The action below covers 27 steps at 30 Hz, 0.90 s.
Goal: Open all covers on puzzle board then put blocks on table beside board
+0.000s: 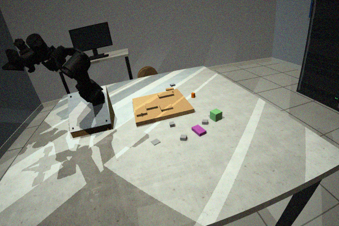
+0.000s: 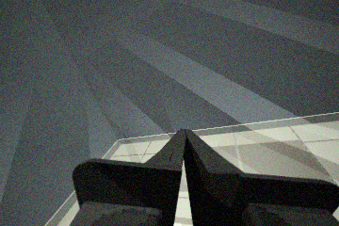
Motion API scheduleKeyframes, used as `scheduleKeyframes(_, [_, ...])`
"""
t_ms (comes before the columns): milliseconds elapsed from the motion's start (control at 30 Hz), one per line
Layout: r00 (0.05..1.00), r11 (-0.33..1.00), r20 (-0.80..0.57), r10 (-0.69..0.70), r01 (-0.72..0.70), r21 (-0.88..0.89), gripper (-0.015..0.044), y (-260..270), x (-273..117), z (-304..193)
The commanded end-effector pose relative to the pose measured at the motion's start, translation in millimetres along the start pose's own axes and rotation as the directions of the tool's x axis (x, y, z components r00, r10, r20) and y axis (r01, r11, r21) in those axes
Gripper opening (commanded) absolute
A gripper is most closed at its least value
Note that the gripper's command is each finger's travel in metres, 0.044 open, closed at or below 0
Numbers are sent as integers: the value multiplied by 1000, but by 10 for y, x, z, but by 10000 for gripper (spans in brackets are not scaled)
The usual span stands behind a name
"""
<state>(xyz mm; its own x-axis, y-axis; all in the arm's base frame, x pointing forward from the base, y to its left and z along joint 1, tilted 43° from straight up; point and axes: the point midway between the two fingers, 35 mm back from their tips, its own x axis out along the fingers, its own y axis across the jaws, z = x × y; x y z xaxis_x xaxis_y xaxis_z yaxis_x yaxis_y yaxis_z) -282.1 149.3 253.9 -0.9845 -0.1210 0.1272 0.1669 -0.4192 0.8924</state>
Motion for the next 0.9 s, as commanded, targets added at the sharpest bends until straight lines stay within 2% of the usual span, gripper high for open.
scheduleKeyframes(0, [998,999,54,-38,38,3,0,-89,-50,137])
scheduleKeyframes(433, [953,982,241,-186,183,38,0,-435,-333,598])
scheduleKeyframes(867, [853,942,399,-336,315,119,0,-766,-745,975])
